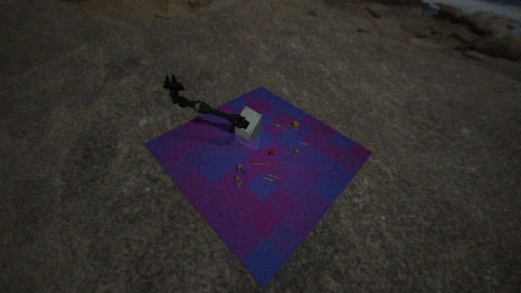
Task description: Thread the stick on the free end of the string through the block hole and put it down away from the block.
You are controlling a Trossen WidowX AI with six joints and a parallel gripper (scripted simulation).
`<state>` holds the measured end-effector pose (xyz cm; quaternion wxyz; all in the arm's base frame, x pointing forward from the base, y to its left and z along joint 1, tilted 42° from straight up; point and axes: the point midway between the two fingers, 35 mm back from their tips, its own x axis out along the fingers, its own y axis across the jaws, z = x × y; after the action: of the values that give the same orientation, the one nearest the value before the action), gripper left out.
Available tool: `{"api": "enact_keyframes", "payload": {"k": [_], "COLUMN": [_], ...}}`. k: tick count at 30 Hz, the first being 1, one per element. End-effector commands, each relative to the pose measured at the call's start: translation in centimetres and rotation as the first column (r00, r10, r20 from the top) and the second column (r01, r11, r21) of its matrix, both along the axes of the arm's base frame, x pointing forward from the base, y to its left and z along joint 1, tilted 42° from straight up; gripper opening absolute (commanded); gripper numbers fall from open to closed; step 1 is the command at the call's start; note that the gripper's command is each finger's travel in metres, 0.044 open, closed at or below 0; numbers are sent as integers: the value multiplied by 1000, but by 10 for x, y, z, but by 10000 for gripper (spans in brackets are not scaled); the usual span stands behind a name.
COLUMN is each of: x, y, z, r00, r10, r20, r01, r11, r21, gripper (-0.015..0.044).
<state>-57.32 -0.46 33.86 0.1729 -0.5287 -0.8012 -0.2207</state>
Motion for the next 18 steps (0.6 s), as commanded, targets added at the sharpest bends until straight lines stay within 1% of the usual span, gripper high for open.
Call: {"api": "enact_keyframes", "payload": {"k": [1,2,4,6,12,18], "x": [0,0,0,1,1,21], "y": [0,0,-5,-21,-91,-177], "z": [0,0,1,4,9,30], "r00": [1000,1000,1000,999,979,936], "r10": [0,0,5,18,71,116], "r20": [0,0,9,36,190,333], "r01": [0,0,-5,-19,-94,-203], "r11": [1000,1000,1000,999,989,949], "r21": [0,0,6,26,117,242], "gripper": [426,440,440,440,440,440]}}
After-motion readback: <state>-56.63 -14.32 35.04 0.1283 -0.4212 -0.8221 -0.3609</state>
